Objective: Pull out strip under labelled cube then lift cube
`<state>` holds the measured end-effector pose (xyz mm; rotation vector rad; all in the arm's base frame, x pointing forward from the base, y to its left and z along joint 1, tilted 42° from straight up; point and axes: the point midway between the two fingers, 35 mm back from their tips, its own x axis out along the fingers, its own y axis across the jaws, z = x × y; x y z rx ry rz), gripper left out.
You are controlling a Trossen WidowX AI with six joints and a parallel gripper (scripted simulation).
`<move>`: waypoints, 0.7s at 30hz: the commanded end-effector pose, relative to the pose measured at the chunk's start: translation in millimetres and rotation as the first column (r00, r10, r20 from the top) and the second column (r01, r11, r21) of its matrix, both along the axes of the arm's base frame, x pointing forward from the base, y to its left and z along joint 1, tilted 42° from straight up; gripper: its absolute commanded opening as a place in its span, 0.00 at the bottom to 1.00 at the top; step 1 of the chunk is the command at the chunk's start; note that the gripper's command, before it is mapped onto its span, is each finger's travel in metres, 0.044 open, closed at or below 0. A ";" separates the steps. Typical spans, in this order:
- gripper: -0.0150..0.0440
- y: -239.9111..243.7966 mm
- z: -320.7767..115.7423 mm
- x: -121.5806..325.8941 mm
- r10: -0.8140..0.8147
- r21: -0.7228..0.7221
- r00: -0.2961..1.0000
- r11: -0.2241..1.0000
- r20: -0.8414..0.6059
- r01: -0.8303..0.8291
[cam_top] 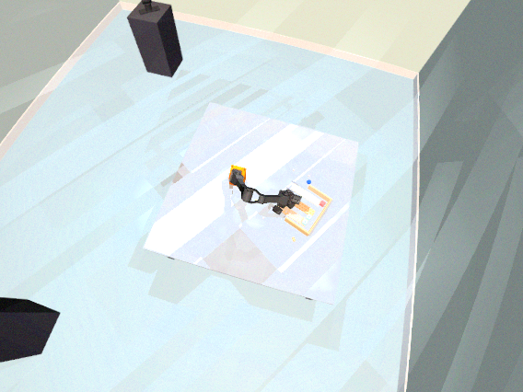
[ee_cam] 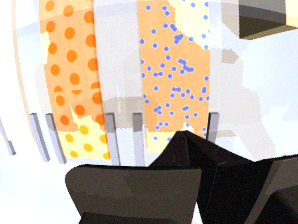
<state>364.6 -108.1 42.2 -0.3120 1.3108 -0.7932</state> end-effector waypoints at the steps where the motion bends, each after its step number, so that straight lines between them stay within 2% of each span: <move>1: 0.25 -4.2 -7.6 -1.2 0.005 0.003 1.000 1.000 -0.010 -0.005; 21: 0.25 -15.9 -19.8 -1.4 0.005 0.001 1.000 1.000 -0.010 -0.005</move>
